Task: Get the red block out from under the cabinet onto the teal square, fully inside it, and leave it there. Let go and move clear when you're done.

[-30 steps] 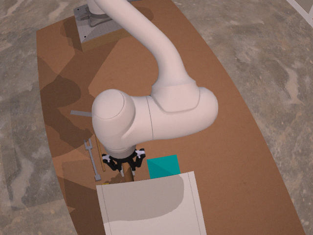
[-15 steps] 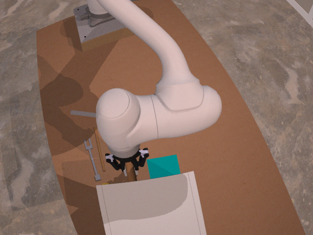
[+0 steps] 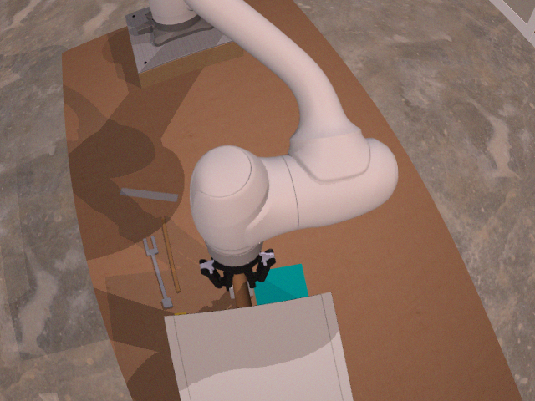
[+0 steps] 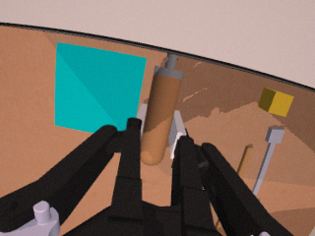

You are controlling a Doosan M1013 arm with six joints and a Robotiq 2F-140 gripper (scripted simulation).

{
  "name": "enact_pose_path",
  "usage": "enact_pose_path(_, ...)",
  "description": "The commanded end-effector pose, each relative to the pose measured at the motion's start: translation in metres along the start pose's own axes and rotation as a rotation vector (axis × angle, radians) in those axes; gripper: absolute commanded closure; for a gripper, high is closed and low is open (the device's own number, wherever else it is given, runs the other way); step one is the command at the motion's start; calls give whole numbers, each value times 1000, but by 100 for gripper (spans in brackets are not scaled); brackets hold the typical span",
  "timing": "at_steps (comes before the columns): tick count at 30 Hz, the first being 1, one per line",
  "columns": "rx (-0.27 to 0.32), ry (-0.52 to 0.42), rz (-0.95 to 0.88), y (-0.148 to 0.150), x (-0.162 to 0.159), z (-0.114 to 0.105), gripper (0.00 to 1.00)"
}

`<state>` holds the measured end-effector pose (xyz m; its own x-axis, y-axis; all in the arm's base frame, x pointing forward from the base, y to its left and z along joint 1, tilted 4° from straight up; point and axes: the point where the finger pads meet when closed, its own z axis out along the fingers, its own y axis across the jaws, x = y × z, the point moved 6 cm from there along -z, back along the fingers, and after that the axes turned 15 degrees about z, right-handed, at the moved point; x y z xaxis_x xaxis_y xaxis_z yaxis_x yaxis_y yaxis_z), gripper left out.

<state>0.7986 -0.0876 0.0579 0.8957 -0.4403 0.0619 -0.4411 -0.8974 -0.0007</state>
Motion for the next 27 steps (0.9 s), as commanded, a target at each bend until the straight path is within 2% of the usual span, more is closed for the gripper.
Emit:
enact_pose_path(1,0,0,0,-10,-3,0,100)
enact_pose_path(12,0,0,0,-23,-6,0,100)
enact_pose_path(27,0,0,0,-24,-6,0,100)
